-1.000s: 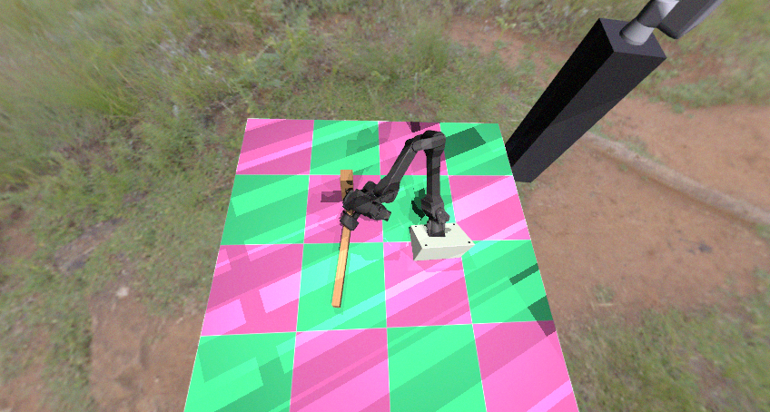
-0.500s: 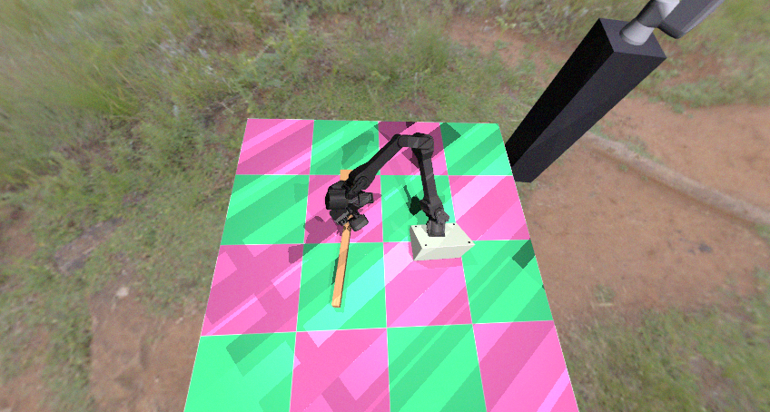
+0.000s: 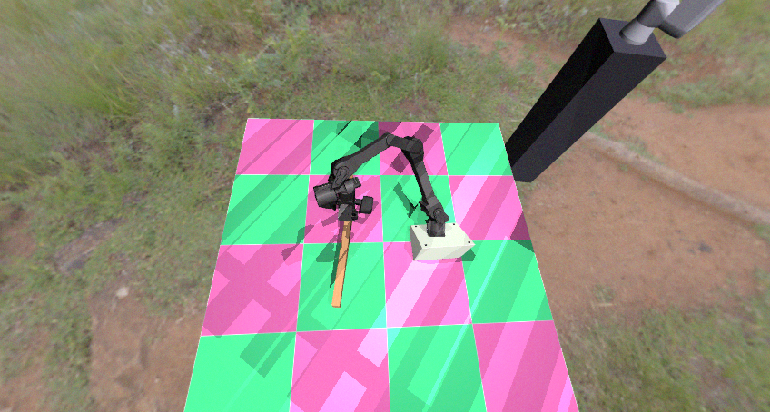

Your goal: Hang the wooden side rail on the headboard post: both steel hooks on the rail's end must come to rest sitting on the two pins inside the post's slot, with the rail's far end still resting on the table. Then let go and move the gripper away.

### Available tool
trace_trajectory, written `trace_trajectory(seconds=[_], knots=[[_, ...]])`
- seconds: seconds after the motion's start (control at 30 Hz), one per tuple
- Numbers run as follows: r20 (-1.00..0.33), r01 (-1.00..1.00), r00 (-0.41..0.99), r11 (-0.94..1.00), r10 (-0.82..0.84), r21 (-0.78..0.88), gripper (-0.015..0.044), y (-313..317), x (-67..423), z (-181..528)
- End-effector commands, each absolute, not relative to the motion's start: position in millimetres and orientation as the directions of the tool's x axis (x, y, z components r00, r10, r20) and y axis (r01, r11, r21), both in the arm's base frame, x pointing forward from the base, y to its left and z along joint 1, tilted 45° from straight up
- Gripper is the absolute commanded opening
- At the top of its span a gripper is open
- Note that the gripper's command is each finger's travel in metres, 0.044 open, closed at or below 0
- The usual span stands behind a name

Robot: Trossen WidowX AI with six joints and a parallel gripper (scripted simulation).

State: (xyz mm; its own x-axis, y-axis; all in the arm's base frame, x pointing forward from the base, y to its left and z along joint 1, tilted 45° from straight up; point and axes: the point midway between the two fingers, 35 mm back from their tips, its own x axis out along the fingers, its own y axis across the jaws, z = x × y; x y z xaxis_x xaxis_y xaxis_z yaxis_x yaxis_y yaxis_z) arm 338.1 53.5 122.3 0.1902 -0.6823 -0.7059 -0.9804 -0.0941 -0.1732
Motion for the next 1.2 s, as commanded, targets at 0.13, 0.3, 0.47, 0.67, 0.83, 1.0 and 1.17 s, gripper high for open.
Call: trace_trajectory(seconds=[0.13,0.3,0.47,0.67,0.83,1.0,1.17], knots=[[-0.712,-0.985,0.172,-0.103,-0.681,-0.139,0.044,42,341,107],[-0.711,-0.985,0.172,-0.103,-0.682,-0.14,0.044,30,344,95],[-0.71,-0.985,0.172,-0.103,-0.683,-0.14,0.044,20,346,85],[-0.71,-0.985,0.172,-0.103,-0.682,-0.14,0.044,17,347,82],[-0.711,-0.985,0.172,-0.103,-0.682,-0.14,0.044,12,349,76],[-0.711,-0.985,0.172,-0.103,-0.682,-0.14,0.044,7,351,70],[-0.711,-0.985,0.173,-0.103,-0.682,-0.14,0.044,1,353,64]])
